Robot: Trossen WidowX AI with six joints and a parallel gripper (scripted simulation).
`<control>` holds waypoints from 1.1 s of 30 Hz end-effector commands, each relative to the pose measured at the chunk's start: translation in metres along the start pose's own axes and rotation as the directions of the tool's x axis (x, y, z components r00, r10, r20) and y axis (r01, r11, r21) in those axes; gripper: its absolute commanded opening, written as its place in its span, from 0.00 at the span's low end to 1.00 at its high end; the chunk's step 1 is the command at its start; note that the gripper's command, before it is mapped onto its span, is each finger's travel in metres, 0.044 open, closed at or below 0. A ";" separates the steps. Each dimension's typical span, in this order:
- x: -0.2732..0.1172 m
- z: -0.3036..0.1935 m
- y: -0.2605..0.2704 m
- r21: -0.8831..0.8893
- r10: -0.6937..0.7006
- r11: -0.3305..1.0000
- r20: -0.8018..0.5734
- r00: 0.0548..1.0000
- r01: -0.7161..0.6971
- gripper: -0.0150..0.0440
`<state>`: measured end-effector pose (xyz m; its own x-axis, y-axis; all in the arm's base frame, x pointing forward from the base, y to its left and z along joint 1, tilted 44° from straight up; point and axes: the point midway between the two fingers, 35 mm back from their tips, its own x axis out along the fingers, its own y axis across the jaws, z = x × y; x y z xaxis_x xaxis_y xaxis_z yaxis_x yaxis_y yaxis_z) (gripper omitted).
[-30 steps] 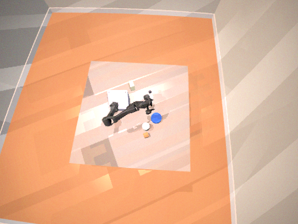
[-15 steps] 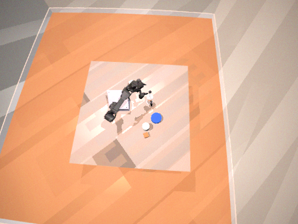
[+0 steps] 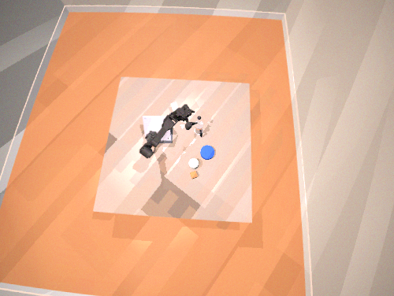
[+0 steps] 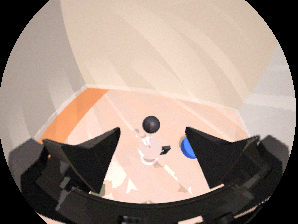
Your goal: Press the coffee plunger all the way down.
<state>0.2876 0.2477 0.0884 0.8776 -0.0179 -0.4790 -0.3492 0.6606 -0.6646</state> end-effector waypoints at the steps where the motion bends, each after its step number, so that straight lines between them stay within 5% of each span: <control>1: 0.006 -0.002 0.002 -0.009 0.004 1.000 -0.004 1.000 -0.004 1.00; 21: 0.035 -0.002 0.001 -0.008 0.001 1.000 -0.001 1.000 -0.001 1.00; 33: 0.035 -0.002 0.001 -0.008 0.001 1.000 -0.001 1.000 -0.001 0.50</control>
<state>0.3175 0.2452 0.0700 0.8774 -0.0217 -0.4793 -0.3489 0.6568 -0.6684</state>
